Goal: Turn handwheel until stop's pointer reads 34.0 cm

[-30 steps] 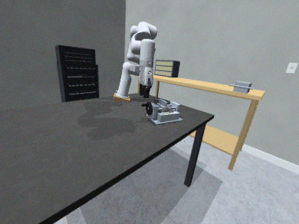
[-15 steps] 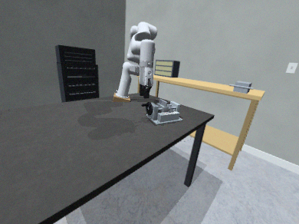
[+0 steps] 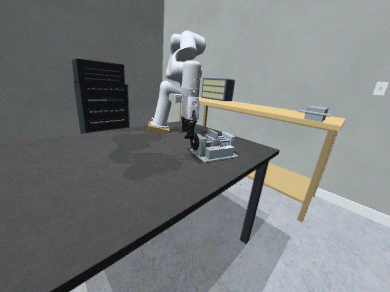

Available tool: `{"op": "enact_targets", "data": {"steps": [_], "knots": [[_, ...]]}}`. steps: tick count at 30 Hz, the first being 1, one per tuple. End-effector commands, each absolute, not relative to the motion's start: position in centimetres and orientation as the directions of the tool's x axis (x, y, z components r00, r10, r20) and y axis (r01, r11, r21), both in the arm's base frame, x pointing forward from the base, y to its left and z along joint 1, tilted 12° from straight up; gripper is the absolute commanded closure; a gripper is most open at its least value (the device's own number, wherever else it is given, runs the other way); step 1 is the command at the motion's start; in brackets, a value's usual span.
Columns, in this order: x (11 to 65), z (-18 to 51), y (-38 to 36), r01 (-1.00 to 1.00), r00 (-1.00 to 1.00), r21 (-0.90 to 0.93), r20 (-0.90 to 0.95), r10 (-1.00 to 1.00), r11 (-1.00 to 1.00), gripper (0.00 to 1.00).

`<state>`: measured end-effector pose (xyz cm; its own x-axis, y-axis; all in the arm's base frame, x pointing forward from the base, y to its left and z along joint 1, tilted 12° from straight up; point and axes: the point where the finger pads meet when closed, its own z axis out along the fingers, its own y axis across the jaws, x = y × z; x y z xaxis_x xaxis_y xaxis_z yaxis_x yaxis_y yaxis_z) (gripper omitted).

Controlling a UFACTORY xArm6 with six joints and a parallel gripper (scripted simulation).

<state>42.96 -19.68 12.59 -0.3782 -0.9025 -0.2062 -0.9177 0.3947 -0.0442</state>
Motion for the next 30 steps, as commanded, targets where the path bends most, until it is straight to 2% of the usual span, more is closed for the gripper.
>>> {"op": "enact_targets", "data": {"steps": [1,26,27,30], "knots": [[43.3,10.9,-19.5,-0.917,-0.378,-0.049,-0.206,-0.903,0.395,0.43],[43.5,9.4,-19.2,-0.917,-0.378,-0.049,-0.206,-0.903,0.395,0.43],[43.5,9.4,-19.2,-0.917,-0.378,-0.049,-0.206,-0.903,0.395,0.94],[43.5,9.4,-19.2,-0.917,-0.378,-0.049,-0.206,-0.903,0.395,0.94]]}}
